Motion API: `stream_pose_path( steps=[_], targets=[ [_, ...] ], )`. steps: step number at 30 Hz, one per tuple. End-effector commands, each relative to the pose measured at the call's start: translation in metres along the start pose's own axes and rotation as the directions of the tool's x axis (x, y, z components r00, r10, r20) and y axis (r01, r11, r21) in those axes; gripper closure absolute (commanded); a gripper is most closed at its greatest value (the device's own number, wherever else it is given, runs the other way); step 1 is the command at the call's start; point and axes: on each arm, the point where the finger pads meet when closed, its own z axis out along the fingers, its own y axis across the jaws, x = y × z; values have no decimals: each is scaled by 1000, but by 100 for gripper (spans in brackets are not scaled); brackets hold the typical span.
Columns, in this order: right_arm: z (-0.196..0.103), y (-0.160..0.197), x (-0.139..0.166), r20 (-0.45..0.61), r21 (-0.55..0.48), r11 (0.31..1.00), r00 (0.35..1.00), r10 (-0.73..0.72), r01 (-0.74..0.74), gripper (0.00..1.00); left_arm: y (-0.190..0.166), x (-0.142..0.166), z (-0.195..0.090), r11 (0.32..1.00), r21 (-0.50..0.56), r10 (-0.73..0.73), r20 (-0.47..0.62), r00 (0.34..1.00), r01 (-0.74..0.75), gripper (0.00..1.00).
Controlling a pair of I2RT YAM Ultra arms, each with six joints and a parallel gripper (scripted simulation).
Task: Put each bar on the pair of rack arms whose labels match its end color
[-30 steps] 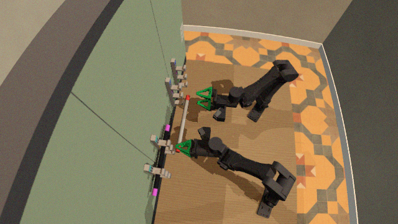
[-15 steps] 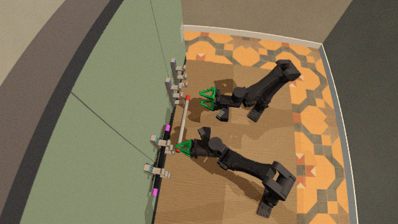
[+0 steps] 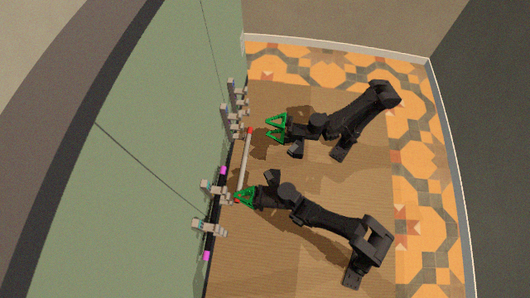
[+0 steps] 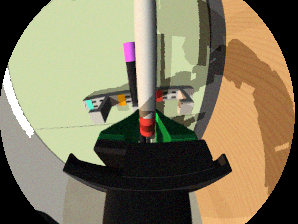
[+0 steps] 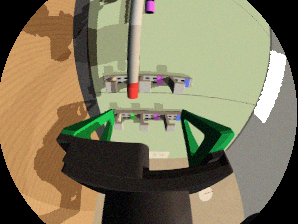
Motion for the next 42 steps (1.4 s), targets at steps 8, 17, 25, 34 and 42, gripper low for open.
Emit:
stream_pose_path(
  steps=[8,17,25,34,42],
  targets=[
    [-1,-7,12,6,18,1000,1000,20,-20,0,50,-2,-5,993,-98,-68,5,998,68,100],
    [1,-7,19,6,18,1000,1000,20,-20,0,52,-2,-5,993,-98,-68,5,998,68,100],
    [2,-7,26,6,18,1000,1000,20,-20,0,54,-2,-5,993,-98,-68,5,998,68,100],
    [4,-7,33,6,18,1000,1000,20,-20,0,52,-2,-5,993,-98,-68,5,998,68,100],
    [6,-7,40,6,18,1000,1000,20,-20,0,47,-2,-4,993,-98,-68,5,998,68,100]
  ],
)
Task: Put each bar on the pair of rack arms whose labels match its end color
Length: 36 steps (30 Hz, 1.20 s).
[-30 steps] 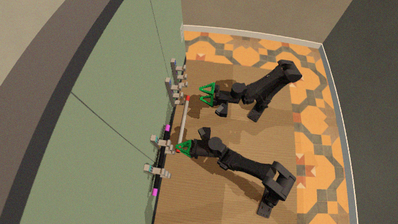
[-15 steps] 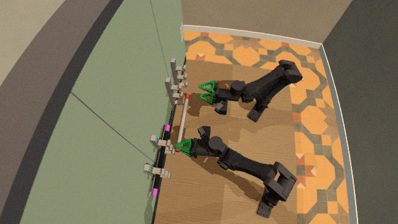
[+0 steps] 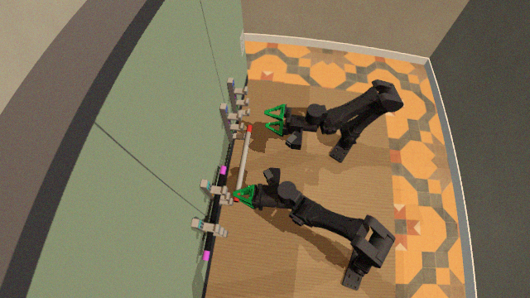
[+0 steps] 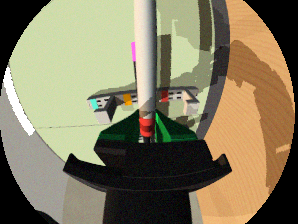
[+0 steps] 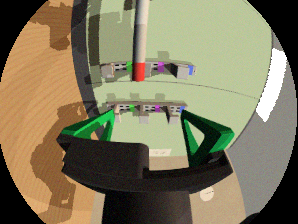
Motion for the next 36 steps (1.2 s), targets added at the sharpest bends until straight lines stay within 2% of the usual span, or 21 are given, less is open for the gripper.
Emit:
stream_pose_path(
  steps=[1,19,36],
  targets=[
    [-3,-7,4,11,19,1000,1000,16,-17,0,35,-3,-4,994,-88,-62,5,998,63,100],
    [1,-7,19,11,19,1000,1000,16,-17,0,26,-3,-3,994,-88,-62,5,998,63,100],
    [1,-7,19,11,19,1000,1000,16,-17,0,16,-6,-5,994,-88,-62,5,998,63,100]
  ],
)
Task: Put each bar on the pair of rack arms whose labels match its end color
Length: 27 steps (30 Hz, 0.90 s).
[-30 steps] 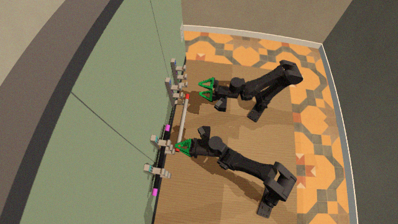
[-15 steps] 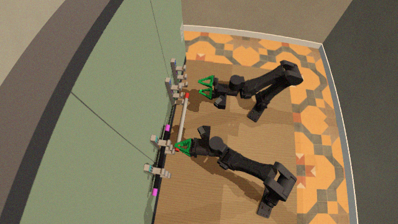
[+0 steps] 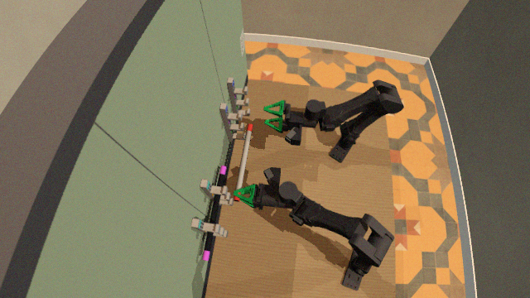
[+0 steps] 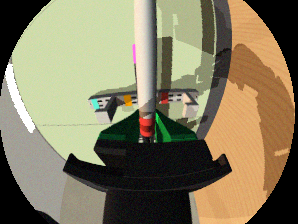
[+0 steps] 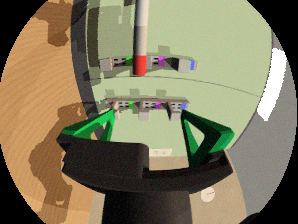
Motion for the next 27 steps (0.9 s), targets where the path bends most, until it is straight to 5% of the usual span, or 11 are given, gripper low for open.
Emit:
stream_pose_path(
  steps=[1,27],
  targets=[
    [-4,-7,3,-1,19,1000,1000,15,-15,0,18,-2,-3,997,-61,-48,1,999,48,100],
    [-4,-7,3,-1,19,1000,1000,15,-15,0,11,0,-3,997,-61,-48,1,999,48,100]
  ],
)
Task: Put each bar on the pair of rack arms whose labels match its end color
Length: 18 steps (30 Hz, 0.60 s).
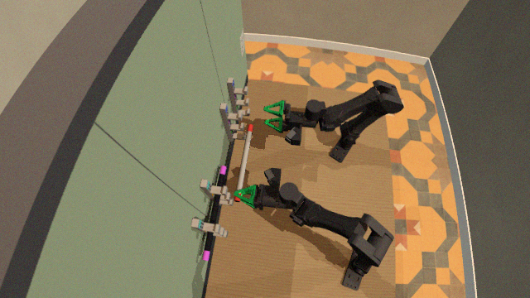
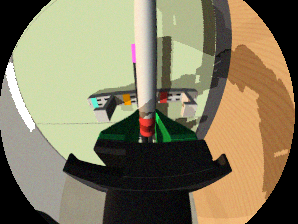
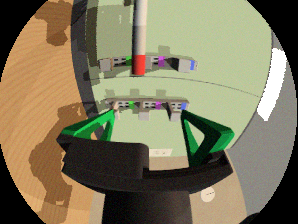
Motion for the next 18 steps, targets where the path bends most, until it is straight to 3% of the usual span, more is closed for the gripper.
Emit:
stream_pose_path(
  steps=[1,9,18],
  targets=[
    [-4,-7,3,-2,19,1000,1000,15,-15,0,14,-1,-2,998,-52,-42,1,999,42,100],
    [-4,-7,3,-2,19,1000,1000,15,-15,0,13,-1,-1,998,-52,-42,1,999,42,100],
    [-4,-7,3,-2,19,1000,1000,15,-15,0,8,20,-1,998,-52,-42,1,999,42,100]
  ],
)
